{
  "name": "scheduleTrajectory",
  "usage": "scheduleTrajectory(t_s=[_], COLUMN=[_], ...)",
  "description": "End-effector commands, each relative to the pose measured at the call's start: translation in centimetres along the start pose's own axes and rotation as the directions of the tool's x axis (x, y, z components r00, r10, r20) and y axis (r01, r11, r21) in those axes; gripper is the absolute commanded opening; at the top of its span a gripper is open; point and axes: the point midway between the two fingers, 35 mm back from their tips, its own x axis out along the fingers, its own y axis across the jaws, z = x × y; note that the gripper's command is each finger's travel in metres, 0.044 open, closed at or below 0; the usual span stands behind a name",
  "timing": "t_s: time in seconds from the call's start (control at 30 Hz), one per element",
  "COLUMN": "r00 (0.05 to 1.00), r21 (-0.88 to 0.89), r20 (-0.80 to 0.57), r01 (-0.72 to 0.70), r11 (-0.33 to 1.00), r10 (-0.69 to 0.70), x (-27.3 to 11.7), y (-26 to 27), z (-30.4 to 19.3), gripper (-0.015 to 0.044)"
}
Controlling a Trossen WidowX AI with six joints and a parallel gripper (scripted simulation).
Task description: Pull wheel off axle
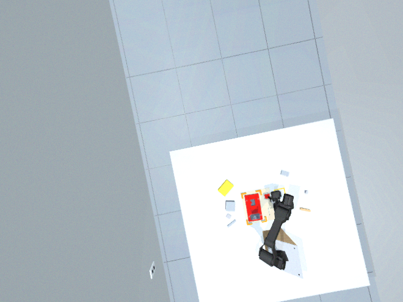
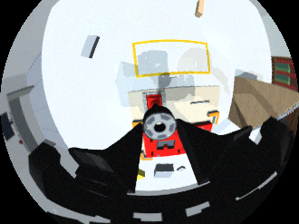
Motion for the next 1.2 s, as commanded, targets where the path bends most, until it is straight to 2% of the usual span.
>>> scheduleTrajectory(t_s=[0.0,0.6,0.77,1.17], r00=[1.0,1.0,1.0,1.0], r21=[0.005,-0.001,-0.002,-0.002], r20=[0.003,0.009,0.008,0.008], r01=[0.01,0.01,0.01,0.009], r11=[1.0,1.0,1.0,1.0], r10=[-0.01,-0.009,-0.009,-0.009], x=[0.2,-0.6,-0.3,3.1], y=[-0.7,-5.5,-5.7,-5.6], z=[1.5,9.7,9.9,10.0], gripper=[0.0,0.0,0.0,0.0])
